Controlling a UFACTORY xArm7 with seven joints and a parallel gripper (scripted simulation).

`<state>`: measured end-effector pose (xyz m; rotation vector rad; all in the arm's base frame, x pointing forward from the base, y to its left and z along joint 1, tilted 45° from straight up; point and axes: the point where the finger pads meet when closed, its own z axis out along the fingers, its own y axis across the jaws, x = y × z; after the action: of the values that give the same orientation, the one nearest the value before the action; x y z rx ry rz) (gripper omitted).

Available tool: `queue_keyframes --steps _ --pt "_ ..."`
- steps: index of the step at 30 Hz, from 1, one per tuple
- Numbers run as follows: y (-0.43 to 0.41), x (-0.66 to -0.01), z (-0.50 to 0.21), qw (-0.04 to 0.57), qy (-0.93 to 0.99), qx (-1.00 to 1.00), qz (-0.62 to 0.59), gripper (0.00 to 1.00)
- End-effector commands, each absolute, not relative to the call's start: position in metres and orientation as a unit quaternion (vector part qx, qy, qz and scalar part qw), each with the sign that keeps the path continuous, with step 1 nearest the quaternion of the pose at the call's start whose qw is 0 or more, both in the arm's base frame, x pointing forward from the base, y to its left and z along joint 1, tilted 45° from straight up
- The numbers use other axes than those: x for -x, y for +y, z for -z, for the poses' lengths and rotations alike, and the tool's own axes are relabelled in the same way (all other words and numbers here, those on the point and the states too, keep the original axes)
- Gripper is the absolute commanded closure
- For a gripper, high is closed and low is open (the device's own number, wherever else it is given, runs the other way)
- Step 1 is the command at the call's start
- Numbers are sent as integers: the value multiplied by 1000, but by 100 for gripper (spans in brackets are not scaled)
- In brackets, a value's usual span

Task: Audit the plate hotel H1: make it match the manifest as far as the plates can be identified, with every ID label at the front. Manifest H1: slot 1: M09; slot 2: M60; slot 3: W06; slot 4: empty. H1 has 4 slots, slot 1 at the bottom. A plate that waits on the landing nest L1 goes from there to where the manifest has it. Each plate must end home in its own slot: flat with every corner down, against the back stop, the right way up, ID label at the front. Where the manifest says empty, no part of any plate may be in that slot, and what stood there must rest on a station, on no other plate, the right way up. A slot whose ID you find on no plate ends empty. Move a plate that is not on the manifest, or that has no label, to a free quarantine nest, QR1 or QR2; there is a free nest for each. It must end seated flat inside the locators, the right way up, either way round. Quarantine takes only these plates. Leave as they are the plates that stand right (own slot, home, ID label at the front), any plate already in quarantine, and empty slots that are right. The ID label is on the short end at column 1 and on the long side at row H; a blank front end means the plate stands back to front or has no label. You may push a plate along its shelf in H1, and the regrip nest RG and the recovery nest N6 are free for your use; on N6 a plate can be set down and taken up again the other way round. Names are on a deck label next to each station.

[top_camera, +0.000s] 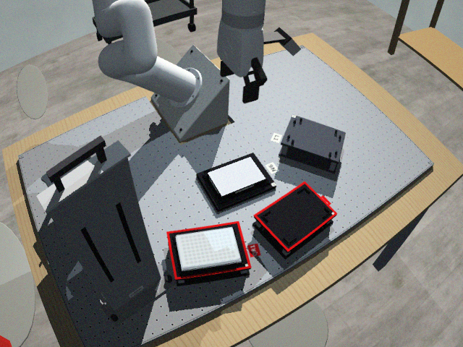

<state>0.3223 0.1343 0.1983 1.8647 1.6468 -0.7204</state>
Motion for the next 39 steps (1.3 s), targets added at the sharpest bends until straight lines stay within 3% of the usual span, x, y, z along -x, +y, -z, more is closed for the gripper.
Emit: queue_keyframes --steps 1,39 --pt "147 -323 -210 273 612 -692 267 0" --pt "222 -327 -286 273 612 -693 267 0"
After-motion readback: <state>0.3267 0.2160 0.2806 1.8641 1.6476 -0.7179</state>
